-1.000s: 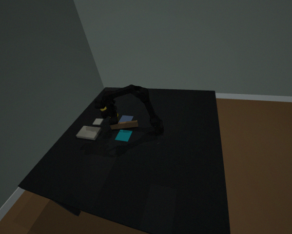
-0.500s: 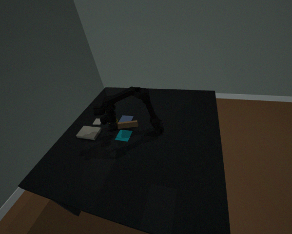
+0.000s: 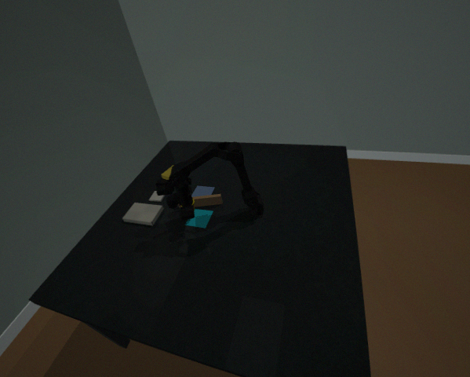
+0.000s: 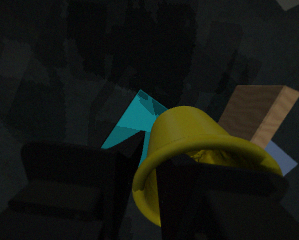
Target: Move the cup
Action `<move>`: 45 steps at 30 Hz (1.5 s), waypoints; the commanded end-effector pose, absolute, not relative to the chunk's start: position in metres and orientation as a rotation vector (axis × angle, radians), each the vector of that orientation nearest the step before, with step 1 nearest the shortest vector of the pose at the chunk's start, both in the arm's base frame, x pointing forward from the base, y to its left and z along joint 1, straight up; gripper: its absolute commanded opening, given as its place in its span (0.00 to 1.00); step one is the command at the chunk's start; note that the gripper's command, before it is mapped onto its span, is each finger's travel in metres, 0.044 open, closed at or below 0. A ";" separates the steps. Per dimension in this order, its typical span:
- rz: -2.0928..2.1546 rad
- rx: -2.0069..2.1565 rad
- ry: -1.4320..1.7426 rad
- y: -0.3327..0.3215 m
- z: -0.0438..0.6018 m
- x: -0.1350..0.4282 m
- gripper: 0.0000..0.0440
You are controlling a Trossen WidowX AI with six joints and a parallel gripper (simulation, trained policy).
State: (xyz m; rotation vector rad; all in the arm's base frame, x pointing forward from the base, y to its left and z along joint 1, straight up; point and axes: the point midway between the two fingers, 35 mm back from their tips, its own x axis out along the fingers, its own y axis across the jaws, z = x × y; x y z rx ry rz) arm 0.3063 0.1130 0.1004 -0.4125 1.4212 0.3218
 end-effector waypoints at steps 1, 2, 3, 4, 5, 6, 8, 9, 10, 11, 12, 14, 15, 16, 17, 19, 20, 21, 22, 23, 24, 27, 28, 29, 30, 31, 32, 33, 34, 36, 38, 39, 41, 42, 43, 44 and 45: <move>0.308 -0.407 1.415 0.113 0.095 0.302 0.00; 0.305 -0.405 1.416 0.113 0.093 0.300 0.00; 0.303 -0.403 1.418 0.113 0.091 0.298 0.00; 0.300 -0.402 1.420 0.114 0.088 0.297 0.00; 0.298 -0.400 1.422 0.114 0.086 0.295 0.00; 0.295 -0.399 1.424 0.114 0.084 0.293 0.00; 0.290 -0.397 1.428 0.114 0.079 0.290 0.01; 0.287 -0.396 1.431 0.114 0.078 0.288 0.02; 0.283 -0.395 1.434 0.114 0.076 0.286 0.03; 0.281 -0.394 1.432 0.114 0.074 0.286 0.04; 0.279 -0.393 1.430 0.113 0.072 0.286 0.05; 0.274 -0.390 1.427 0.112 0.069 0.285 0.07; 0.272 -0.388 1.426 0.112 0.068 0.285 0.08; 0.270 -0.385 1.425 0.111 0.067 0.284 0.10; 0.268 -0.383 1.424 0.111 0.066 0.284 0.11; 0.264 -0.377 1.422 0.110 0.064 0.284 0.14; 0.262 -0.373 1.420 0.109 0.063 0.284 0.15; 0.260 -0.369 1.417 0.109 0.063 0.285 0.17; 0.262 -0.363 1.407 0.109 0.065 0.286 0.22; 0.264 -0.355 1.395 0.110 0.067 0.288 0.27; 0.265 -0.346 1.385 0.110 0.069 0.289 0.33; 0.277 -0.323 1.355 0.113 0.075 0.292 0.38; 0.281 -0.319 1.346 0.113 0.078 0.292 0.38; 0.284 -0.316 1.338 0.113 0.080 0.293 0.38; 0.288 -0.313 1.335 0.113 0.081 0.291 0.38; 0.292 -0.309 1.332 0.113 0.082 0.290 0.39; 0.295 -0.305 1.329 0.113 0.084 0.289 0.40; 0.298 -0.301 1.326 0.113 0.086 0.288 0.40; 0.301 -0.297 1.323 0.113 0.087 0.288 0.41; 0.307 -0.290 1.316 0.113 0.090 0.286 0.42; 0.311 -0.282 1.308 0.113 0.094 0.284 0.44; 0.314 -0.278 1.304 0.113 0.096 0.283 0.45; 0.317 -0.269 1.296 0.113 0.100 0.282 0.48; 0.319 -0.265 1.291 0.113 0.102 0.281 0.49; 0.320 -0.260 1.286 0.113 0.104 0.280 0.50; 0.321 -0.255 1.282 0.112 0.106 0.279 0.52; 0.322 -0.250 1.276 0.112 0.109 0.279 0.53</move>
